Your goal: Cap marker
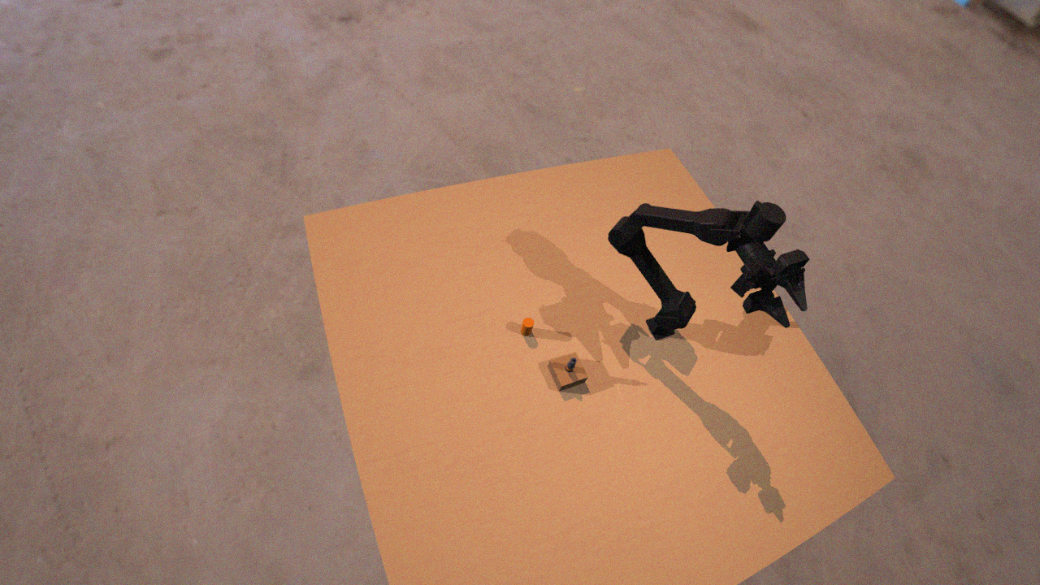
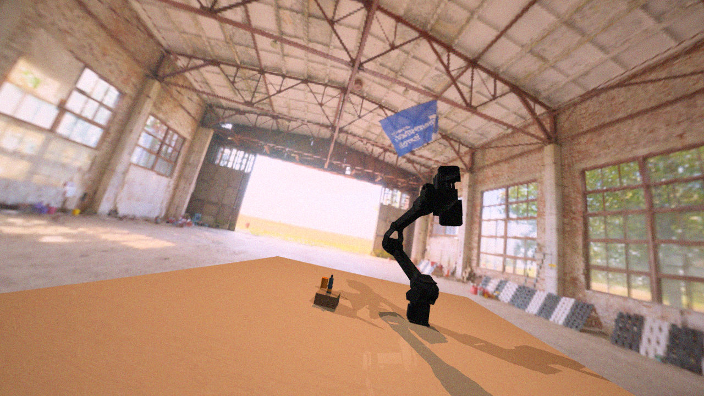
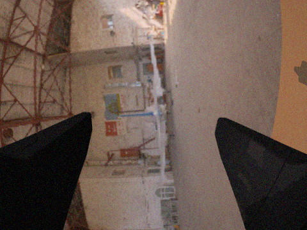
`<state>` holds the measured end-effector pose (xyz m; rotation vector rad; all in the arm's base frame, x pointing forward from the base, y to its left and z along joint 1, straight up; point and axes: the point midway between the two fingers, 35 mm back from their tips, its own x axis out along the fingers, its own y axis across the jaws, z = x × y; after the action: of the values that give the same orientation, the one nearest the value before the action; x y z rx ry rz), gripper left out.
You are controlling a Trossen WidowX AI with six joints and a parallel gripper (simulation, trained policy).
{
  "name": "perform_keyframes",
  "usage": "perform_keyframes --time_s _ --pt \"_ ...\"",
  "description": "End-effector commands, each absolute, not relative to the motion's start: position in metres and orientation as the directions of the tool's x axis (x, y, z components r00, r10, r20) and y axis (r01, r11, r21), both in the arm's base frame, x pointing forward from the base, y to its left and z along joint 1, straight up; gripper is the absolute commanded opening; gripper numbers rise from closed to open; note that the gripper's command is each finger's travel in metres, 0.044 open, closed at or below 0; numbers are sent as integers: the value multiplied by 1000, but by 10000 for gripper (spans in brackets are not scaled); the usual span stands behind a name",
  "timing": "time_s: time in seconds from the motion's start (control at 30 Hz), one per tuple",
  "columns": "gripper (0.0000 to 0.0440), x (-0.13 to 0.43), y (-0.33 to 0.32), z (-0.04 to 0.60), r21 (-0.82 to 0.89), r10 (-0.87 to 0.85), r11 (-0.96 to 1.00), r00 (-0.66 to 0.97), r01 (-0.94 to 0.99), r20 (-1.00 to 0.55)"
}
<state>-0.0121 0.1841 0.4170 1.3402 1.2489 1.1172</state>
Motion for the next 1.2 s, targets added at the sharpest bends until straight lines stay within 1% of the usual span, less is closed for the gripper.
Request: perform_keyframes --time_s 0.0,0.57,1.17 --pt "322 -11 187 413 992 998 8 68 124 -17" --pt "324 2 195 395 984 979 136 137 119 -152" --pt "326 20 203 378 953 932 260 218 155 -290"
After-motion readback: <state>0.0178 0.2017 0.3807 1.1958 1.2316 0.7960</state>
